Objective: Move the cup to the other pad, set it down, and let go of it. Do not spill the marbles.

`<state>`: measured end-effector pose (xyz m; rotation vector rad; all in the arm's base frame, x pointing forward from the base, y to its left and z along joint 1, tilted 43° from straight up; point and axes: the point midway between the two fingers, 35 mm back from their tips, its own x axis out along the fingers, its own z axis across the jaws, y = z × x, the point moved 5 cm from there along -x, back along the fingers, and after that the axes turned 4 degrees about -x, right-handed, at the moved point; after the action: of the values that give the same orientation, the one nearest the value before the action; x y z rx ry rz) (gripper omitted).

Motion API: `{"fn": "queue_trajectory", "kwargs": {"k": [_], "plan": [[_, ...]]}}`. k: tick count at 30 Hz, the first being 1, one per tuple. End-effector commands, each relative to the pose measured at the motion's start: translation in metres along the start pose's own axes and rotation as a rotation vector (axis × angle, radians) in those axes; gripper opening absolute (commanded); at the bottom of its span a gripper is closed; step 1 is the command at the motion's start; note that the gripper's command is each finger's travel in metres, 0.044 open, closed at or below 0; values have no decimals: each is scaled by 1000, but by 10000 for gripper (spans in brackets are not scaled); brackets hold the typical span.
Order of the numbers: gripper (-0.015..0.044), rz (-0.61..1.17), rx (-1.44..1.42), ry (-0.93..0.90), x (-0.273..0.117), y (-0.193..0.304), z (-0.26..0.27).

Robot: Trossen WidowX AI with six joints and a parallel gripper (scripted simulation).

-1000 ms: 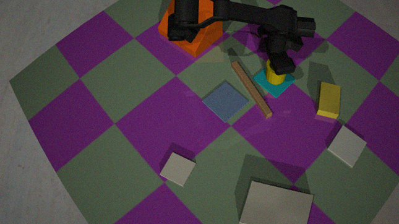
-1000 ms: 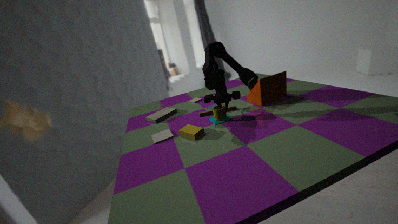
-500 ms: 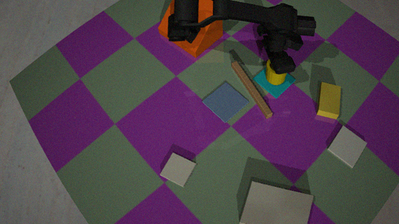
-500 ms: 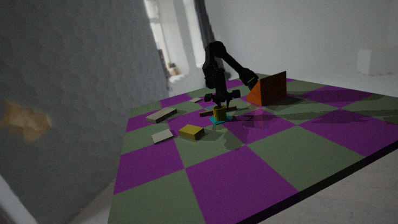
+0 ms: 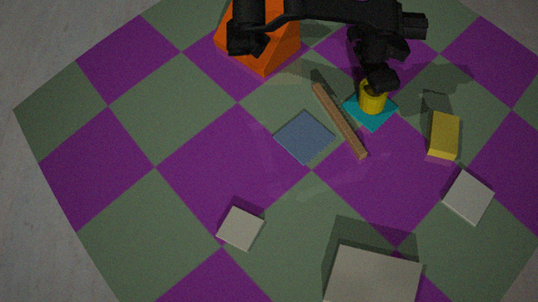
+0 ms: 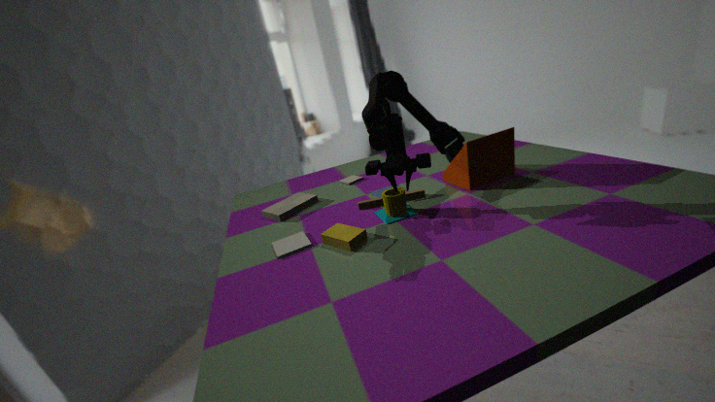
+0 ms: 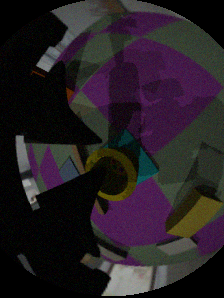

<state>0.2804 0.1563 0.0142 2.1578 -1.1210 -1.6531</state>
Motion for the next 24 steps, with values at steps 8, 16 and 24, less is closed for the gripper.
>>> {"fn": "queue_trajectory", "kwargs": {"k": [8, 16, 24], "plan": [[147, -8, 5, 1, -20, 1, 0], [252, 1, -4, 1, -18, 3, 2], [440, 0, -3, 1, -23, 2, 2]]}}
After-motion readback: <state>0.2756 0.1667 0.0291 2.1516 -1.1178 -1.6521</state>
